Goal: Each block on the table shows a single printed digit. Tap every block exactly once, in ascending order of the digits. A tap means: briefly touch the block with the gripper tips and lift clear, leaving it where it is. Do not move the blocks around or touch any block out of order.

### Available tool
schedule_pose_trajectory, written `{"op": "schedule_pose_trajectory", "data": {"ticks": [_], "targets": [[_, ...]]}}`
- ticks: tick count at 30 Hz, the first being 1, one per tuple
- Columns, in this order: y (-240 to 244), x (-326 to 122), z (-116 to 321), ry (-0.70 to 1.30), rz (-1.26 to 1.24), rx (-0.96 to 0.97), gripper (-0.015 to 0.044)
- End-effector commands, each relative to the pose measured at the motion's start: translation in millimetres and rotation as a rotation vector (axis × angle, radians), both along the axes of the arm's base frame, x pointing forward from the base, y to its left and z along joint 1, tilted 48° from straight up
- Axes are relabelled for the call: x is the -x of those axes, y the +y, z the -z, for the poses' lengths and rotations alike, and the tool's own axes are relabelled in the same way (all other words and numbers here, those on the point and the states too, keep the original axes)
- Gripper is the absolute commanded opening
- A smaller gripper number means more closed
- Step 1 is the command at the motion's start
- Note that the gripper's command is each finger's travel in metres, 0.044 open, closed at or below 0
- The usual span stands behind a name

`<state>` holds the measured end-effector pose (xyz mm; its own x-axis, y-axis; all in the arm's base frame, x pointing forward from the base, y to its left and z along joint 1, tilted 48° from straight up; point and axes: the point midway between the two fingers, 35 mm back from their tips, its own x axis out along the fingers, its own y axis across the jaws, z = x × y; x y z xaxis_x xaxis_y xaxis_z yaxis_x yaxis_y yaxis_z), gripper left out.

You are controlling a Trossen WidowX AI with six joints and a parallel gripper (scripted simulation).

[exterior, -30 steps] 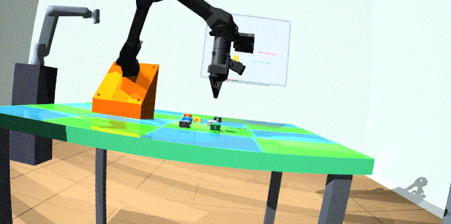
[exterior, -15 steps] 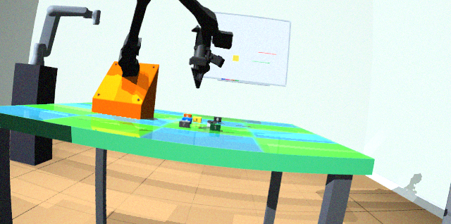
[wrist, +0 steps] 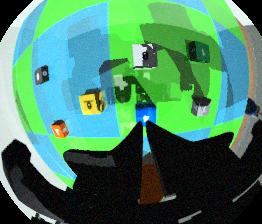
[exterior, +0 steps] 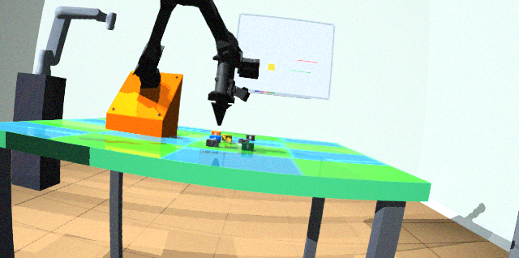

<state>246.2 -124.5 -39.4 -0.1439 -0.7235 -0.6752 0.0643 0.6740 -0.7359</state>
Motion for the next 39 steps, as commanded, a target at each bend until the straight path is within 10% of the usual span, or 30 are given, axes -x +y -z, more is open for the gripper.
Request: {"op": "schedule_pose_trajectory", "data": {"ticks": [1,26,39], "targets": [[-6,2,5,0.002,-0.011,0.008,0.002],[-28,7,25,0.003,-0.011,0.01,0.002],[36,-9,-31,0.0,-0.012,0.0,0.002]]}}
